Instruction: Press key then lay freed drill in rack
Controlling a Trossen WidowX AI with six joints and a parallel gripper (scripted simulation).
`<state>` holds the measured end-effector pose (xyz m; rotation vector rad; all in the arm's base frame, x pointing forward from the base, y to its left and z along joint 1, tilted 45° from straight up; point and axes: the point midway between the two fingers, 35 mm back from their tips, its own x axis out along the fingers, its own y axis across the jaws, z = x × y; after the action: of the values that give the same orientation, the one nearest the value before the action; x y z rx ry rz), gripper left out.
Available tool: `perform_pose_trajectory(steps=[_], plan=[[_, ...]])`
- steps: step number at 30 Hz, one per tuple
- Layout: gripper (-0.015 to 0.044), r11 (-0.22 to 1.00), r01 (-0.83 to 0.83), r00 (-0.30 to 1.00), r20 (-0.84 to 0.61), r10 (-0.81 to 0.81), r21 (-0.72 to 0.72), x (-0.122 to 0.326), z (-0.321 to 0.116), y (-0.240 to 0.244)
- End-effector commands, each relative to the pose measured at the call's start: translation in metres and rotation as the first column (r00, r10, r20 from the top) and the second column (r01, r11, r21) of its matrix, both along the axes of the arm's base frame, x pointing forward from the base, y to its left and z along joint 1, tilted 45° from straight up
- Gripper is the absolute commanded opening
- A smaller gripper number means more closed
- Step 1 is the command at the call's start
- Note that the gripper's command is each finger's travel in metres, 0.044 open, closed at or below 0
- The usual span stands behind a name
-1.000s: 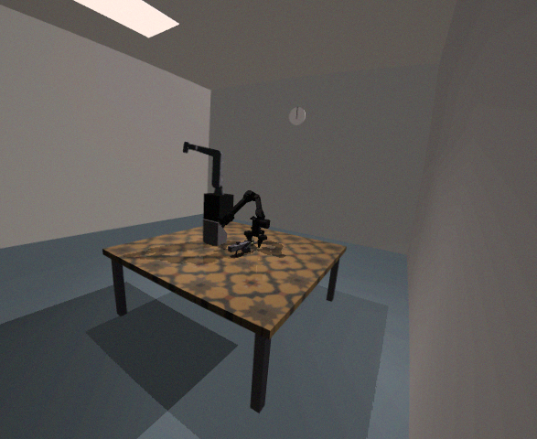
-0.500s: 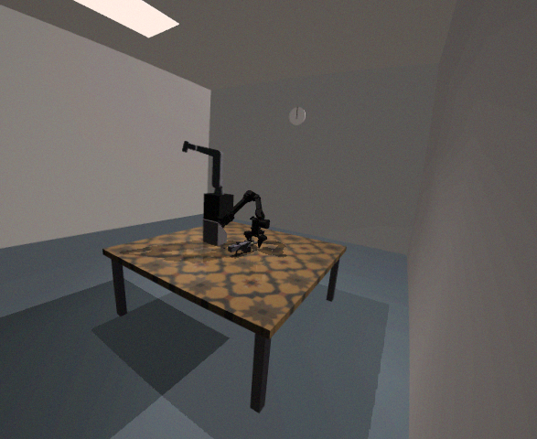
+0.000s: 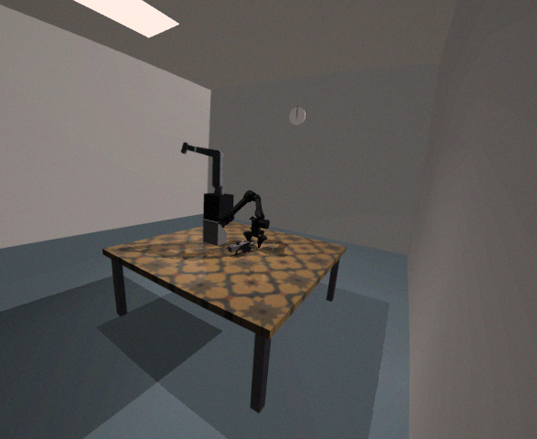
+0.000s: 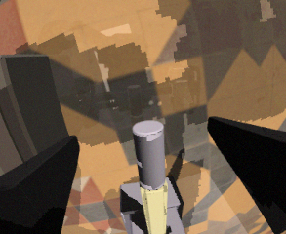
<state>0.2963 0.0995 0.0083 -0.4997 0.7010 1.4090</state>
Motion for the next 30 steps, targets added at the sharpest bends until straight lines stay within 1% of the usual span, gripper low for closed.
perform_pose_trajectory(steps=[1,26,30], plan=[[0.044,1.0,-0.002,1.0,-0.002,0.002,-0.005,-0.0008,-0.0029,-0.0013],[0.044,1.0,-0.002,1.0,-0.002,0.002,-0.005,-0.0017,-0.0068,-0.0031],[0.0335,1.0,0.001,1.0,0.001,-0.001,0.0,-0.0003,-0.0041,-0.0021]])
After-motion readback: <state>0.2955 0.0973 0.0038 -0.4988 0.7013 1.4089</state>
